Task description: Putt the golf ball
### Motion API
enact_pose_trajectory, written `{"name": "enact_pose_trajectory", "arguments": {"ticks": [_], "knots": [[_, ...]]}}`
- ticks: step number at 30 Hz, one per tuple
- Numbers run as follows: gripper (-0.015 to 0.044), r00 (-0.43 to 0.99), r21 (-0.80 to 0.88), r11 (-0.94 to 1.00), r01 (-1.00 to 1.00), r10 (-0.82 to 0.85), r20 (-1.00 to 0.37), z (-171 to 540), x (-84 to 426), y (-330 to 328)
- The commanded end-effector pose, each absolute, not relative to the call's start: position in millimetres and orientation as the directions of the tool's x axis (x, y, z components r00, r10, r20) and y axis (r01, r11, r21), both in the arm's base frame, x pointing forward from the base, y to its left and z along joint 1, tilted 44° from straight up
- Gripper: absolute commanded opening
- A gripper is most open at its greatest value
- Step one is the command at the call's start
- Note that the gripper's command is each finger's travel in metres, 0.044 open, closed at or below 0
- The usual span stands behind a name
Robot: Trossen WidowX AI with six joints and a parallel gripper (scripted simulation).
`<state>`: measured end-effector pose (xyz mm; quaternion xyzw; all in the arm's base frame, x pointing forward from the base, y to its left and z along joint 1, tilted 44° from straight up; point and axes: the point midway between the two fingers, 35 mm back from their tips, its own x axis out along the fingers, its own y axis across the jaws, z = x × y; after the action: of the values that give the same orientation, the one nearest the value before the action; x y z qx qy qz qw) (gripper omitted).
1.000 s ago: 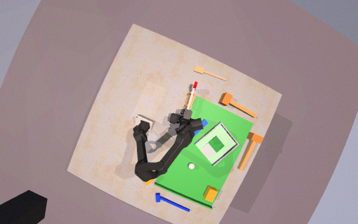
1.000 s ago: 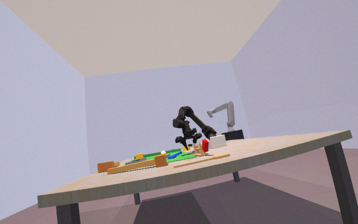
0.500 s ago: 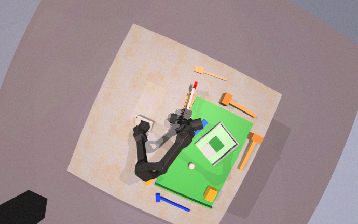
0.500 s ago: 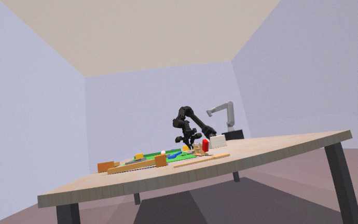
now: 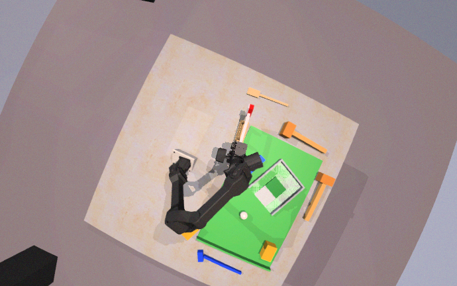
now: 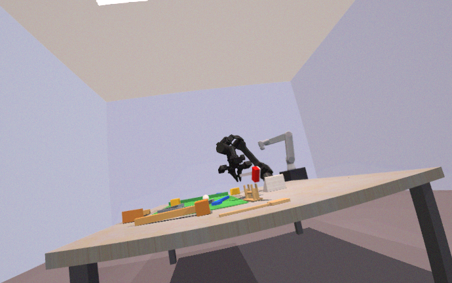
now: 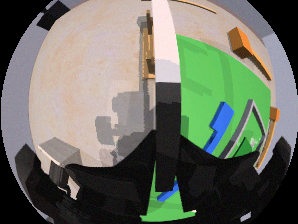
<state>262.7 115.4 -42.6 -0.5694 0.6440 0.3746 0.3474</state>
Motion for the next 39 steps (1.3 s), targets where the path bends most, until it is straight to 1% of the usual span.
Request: {"name": "enact_pose_trajectory", "arguments": {"ticks": [1,8,13,19,29,39], "knots": [[0.0000,-0.106,0.082,0.073,-0.994,-0.459,-0.882,-19.5,263.8,137.3],[0.0000,-0.101,0.067,0.088,-0.994,-0.471,-0.876,-19.5,264.0,131.7],[0.0000,-0.089,-0.041,0.250,-0.967,-0.489,-0.868,2.6,265.1,116.5],[0.0000,-0.076,-0.179,0.432,-0.884,-0.511,-0.856,29.1,264.0,96.8],[0.0000,-0.059,-0.395,0.664,-0.635,-0.551,-0.833,71.0,256.3,62.9],[0.0000,-0.046,-0.557,0.780,-0.284,-0.592,-0.805,109.3,241.6,28.8]]}}
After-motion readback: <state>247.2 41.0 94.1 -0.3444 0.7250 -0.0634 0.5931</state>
